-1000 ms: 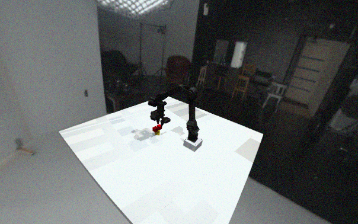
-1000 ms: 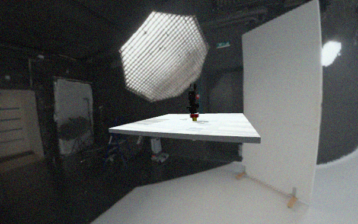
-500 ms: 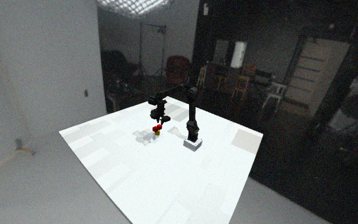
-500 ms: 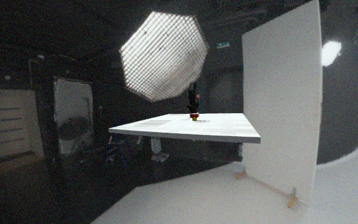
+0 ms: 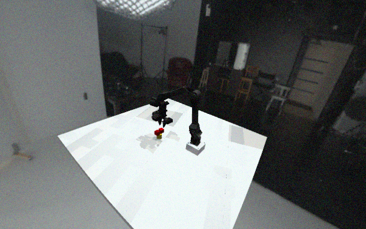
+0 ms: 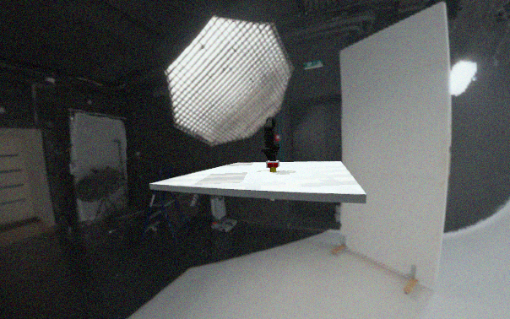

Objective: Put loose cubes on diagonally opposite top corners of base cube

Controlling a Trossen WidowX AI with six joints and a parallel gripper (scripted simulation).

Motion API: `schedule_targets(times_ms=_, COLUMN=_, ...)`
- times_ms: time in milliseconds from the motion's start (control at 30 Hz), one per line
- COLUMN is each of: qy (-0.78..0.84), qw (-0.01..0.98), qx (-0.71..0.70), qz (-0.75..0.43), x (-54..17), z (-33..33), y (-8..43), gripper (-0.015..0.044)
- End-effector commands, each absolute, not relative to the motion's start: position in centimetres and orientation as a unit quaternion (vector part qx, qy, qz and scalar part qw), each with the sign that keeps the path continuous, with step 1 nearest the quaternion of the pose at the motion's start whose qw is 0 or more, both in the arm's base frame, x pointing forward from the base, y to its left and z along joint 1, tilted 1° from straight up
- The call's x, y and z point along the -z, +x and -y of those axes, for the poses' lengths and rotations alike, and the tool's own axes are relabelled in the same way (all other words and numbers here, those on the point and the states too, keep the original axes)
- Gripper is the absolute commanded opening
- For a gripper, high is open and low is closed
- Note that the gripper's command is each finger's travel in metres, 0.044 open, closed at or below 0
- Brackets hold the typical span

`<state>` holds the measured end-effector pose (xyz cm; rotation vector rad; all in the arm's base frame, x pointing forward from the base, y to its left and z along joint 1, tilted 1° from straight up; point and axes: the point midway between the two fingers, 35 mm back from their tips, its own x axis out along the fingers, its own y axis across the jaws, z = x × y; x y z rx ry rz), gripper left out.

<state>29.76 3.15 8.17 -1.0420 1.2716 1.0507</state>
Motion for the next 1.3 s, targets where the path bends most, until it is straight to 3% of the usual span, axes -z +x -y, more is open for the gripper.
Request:
schedule_targets(times_ms=0, qy=-0.446, qw=0.564, qx=-0.444, qz=-0.535, x=-9.0, z=-3.2, y=30.0, gripper=0.0205)
schedule_targets(times_ms=1100, qy=-0.446, qw=0.564, qx=-0.444, qz=-0.535, x=-11.1, z=-3.1, y=29.9, gripper=0.0205)
schedule_targets(times_ms=1267, qy=-0.442, qw=0.564, qx=-0.445, qz=-0.537, x=-10.9, z=-6.7, y=29.6, gripper=0.0336)
